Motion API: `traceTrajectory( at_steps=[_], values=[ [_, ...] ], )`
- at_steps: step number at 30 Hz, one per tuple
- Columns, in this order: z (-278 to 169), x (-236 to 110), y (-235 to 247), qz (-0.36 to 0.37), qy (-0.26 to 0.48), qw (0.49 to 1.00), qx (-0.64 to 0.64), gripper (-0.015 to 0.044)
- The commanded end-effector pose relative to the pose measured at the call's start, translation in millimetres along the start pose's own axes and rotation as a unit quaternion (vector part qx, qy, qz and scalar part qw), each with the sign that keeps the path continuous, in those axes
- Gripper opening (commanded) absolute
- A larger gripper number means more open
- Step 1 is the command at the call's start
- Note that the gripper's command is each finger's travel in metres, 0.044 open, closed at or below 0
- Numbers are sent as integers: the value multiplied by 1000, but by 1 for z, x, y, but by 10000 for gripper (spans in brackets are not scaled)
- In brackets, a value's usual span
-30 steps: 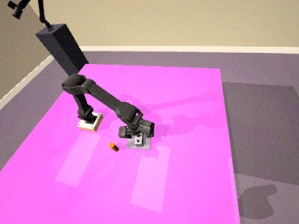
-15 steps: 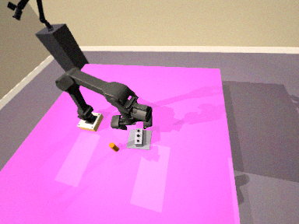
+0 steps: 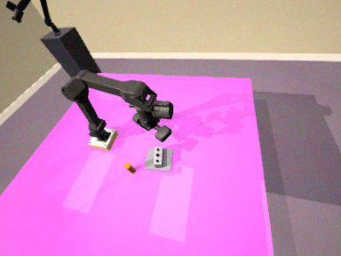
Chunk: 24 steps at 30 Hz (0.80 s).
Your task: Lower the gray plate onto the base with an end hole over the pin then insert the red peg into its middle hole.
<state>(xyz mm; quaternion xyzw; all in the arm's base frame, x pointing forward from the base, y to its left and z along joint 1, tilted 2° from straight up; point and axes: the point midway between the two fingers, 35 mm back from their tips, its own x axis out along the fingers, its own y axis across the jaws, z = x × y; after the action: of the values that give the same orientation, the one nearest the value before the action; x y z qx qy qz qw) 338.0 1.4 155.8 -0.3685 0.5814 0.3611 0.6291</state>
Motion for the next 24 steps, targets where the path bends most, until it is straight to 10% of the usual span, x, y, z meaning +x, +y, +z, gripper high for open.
traceTrajectory(
  at_steps=[1, 24],
  values=[
    [22, 3, 36, 5, 4, 968, 250, 440],
    [60, 3, 139, 6, 9, 577, 816, 440]
  ],
)
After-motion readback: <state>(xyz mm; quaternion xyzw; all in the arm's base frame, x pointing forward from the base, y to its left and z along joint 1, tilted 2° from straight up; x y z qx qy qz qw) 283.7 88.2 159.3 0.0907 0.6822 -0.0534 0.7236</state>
